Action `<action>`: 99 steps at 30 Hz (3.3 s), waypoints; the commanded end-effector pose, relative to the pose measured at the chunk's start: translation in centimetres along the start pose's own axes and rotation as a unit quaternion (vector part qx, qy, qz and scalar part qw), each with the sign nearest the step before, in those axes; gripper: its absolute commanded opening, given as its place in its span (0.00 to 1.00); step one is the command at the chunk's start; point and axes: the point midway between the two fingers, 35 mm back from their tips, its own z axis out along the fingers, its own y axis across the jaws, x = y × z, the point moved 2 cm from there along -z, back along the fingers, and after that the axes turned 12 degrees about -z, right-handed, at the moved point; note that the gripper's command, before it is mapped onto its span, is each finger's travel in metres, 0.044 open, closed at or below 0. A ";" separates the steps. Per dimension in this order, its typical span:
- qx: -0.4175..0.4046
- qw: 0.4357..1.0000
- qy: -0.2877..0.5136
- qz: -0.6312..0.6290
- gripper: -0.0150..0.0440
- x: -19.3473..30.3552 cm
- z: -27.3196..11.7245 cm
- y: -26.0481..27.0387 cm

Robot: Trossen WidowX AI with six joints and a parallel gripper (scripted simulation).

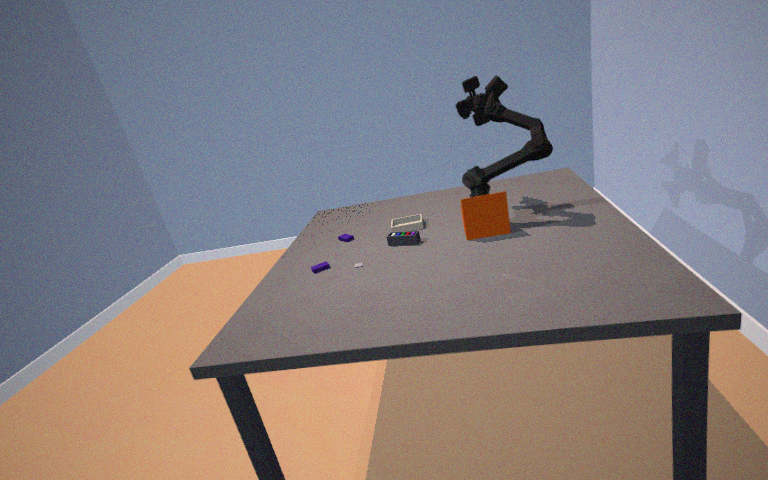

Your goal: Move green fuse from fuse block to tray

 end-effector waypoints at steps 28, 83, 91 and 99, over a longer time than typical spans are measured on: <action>-0.079 0.895 -0.439 -0.014 0.38 -29.9 -0.2 -0.7; -0.450 0.635 -0.539 -0.322 0.38 -49.5 -31.7 13.9; -0.450 0.635 -0.538 -0.322 0.38 -49.8 -31.6 14.6; -0.450 0.636 -0.538 -0.322 0.38 -50.1 -31.6 15.1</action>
